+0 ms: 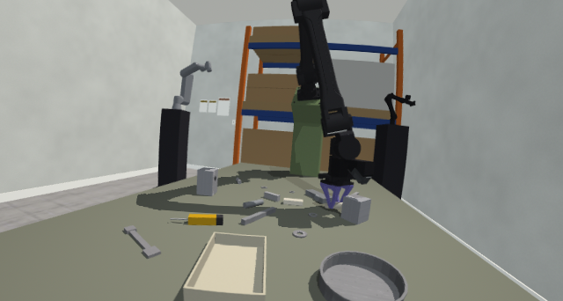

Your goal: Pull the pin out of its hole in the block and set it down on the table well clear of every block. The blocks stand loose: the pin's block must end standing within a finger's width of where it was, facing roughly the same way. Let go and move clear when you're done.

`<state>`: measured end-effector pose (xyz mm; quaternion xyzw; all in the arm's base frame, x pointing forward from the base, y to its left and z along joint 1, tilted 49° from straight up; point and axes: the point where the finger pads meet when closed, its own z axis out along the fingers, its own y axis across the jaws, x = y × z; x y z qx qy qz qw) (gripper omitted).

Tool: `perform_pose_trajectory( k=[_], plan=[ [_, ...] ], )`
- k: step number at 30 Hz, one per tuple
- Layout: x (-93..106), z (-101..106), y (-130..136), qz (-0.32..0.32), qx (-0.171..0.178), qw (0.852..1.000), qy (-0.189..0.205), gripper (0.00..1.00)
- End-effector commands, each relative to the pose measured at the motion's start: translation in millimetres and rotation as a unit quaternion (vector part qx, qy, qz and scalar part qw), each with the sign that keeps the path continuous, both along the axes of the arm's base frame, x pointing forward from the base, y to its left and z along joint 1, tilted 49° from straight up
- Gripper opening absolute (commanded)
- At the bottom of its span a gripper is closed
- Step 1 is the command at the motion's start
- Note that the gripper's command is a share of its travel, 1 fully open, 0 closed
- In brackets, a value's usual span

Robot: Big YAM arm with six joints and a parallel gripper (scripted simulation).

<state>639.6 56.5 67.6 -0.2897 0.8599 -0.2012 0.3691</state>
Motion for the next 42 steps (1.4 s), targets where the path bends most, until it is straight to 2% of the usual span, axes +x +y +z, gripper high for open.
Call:
perform_pose_trajectory(
  k=[1, 42],
  plan=[
    [-7.6, -29, -30, -0.017, -0.008, 0.999, 0.025, 0.00],
    [-11.8, -40, -39, -0.021, -0.010, 0.999, 0.033, 0.00]
  ],
)
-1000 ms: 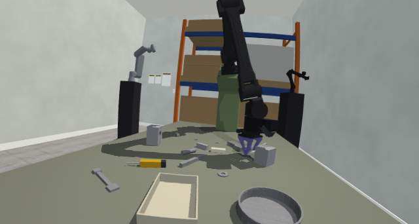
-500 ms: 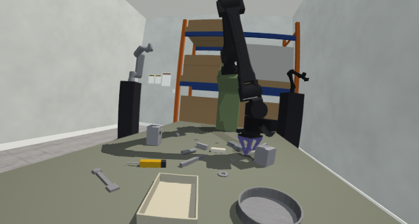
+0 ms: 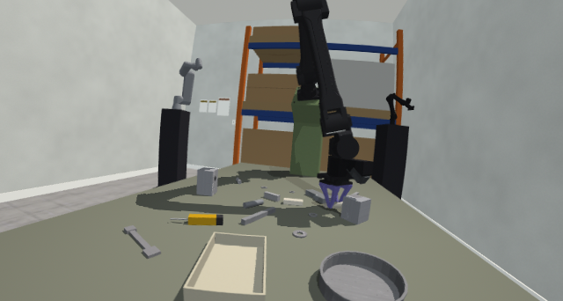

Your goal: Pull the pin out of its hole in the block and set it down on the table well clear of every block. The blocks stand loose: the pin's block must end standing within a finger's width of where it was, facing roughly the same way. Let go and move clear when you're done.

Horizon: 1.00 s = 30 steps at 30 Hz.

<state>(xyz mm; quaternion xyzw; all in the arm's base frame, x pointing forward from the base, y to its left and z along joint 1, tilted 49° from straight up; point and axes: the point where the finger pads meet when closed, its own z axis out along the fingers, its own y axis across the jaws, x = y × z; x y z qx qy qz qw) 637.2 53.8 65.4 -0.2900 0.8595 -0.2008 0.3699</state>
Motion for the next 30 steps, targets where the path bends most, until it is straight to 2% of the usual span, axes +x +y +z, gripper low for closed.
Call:
perform_pose_trajectory(
  k=[1, 30],
  plan=[
    [-9.4, -38.3, -35.9, -0.022, -0.010, 0.999, 0.034, 0.00],
    [-11.5, -46.4, -41.1, -0.022, -0.010, 0.999, 0.036, 0.00]
  ],
)
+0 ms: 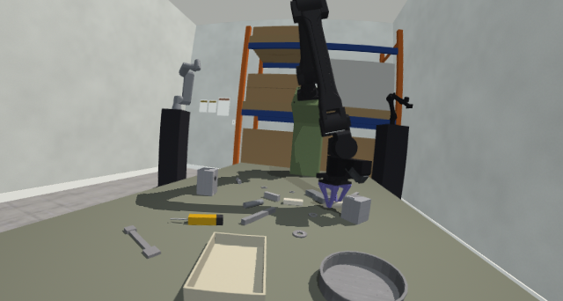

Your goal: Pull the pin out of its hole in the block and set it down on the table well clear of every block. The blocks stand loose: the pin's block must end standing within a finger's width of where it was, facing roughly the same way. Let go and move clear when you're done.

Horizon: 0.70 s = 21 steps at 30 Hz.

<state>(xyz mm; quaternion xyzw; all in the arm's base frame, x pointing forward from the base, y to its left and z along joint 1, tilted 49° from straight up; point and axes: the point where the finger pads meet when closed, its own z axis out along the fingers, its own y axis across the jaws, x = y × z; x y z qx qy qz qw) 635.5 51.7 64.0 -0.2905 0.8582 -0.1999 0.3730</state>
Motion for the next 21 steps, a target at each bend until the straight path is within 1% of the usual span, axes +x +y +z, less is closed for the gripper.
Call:
perform_pose_trajectory(
  k=[1, 21],
  plan=[
    [-9.7, -45.0, -38.9, -0.024, -0.012, 0.999, 0.039, 0.00],
    [-11.6, -50.2, -42.6, -0.025, -0.012, 0.999, 0.042, 0.00]
  ],
)
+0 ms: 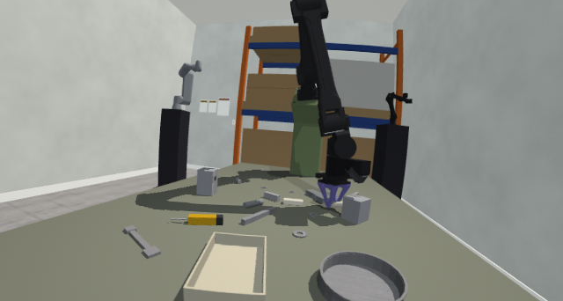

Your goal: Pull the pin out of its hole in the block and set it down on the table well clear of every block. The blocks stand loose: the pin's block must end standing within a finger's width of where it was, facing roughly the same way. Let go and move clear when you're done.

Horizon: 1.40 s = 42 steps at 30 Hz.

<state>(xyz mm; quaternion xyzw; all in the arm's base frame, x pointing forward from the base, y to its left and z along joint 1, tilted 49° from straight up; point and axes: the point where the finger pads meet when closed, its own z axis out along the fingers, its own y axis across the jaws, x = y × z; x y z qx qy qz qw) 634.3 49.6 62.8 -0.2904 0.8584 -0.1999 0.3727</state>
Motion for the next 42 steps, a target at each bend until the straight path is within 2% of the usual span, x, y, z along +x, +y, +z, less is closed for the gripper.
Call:
perform_pose_trajectory(
  k=[1, 42],
  plan=[
    [-10.4, -49.0, -40.5, -0.025, -0.012, 0.999, 0.042, 0.00],
    [-11.3, -56.9, -42.8, -0.008, 0.001, 1.000, 0.022, 0.00]
  ],
)
